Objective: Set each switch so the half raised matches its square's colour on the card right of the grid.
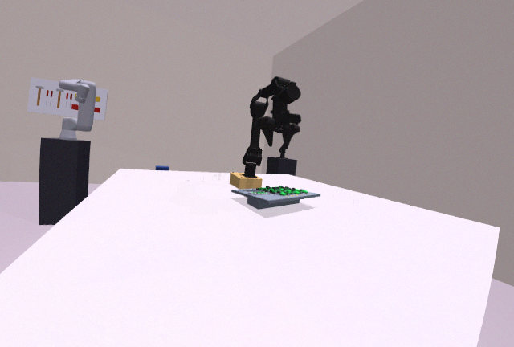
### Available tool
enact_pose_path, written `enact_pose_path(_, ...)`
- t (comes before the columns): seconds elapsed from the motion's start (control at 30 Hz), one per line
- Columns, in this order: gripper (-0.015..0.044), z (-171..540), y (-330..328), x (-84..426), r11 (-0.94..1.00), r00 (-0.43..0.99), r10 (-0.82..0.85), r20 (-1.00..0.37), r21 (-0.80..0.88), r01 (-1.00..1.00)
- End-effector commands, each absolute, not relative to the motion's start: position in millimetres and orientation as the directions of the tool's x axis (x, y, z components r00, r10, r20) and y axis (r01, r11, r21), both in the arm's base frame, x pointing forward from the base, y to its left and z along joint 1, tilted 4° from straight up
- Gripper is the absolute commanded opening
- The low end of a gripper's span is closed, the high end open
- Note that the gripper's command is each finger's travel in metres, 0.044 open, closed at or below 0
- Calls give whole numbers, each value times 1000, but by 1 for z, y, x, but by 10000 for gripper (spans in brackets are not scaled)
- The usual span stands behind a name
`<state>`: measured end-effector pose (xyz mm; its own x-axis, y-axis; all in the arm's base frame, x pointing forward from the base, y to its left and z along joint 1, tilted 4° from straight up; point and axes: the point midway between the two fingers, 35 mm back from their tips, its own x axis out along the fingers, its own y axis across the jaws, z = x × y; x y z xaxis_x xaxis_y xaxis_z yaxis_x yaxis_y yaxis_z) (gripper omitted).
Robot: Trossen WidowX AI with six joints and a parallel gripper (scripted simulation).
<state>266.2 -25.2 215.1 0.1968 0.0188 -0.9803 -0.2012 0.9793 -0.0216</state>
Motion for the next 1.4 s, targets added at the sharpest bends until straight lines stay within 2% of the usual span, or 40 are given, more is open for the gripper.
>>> enact_pose_path(0.0,374,214,-24,268,979,196,19,-980,-21,-201)
enact_pose_path(0.27,164,136,70,308,984,181,35,-983,3,-176)
enact_pose_path(0.47,6,129,80,308,985,180,36,-983,4,-174)
enact_pose_path(0.67,0,96,81,314,985,204,40,-978,4,-174)
enact_pose_path(1.37,0,70,82,318,985,205,41,-978,4,-174)
